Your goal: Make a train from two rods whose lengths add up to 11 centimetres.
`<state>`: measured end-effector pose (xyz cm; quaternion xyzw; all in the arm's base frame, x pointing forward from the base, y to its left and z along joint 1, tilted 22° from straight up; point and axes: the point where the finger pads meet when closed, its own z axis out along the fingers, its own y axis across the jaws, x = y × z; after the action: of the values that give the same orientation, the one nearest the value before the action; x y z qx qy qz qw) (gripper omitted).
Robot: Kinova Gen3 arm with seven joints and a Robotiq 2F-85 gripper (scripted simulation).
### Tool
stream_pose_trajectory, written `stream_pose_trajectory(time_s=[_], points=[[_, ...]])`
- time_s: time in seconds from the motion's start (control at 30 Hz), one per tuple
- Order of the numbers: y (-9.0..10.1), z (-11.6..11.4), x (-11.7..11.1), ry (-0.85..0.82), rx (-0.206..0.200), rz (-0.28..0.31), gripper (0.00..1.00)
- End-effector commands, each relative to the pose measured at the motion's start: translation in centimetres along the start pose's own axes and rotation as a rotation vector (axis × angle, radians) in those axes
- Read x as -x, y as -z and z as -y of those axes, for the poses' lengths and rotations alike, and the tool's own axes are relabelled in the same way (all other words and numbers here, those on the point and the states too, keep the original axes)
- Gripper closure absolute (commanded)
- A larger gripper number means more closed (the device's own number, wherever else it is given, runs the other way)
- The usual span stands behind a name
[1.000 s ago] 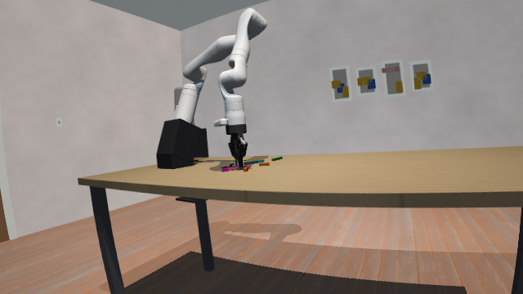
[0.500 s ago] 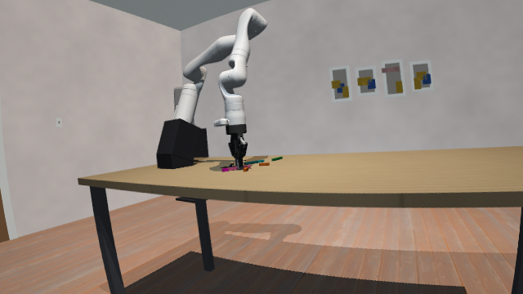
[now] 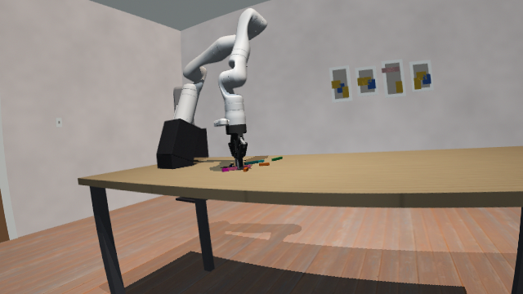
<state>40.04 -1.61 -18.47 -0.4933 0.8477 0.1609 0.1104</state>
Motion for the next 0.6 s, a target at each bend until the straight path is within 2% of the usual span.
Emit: stream_pose_trajectory(time_s=[0.0, 0.13, 0.17, 0.23, 0.27, 0.57], points=[[0.01, 0.41, -0.13, 0.002, -0.01, -0.003, 0.88], [0.01, 0.41, -0.13, 0.002, -0.01, -0.003, 0.84], [0.01, 0.41, -0.13, 0.002, -0.01, -0.003, 0.8], [0.01, 0.41, -0.13, 0.002, -0.01, -0.003, 0.8], [0.01, 0.41, -0.13, 0.002, -0.01, -0.003, 0.76], [0.01, 0.41, -0.13, 0.002, -0.01, -0.003, 0.76]])
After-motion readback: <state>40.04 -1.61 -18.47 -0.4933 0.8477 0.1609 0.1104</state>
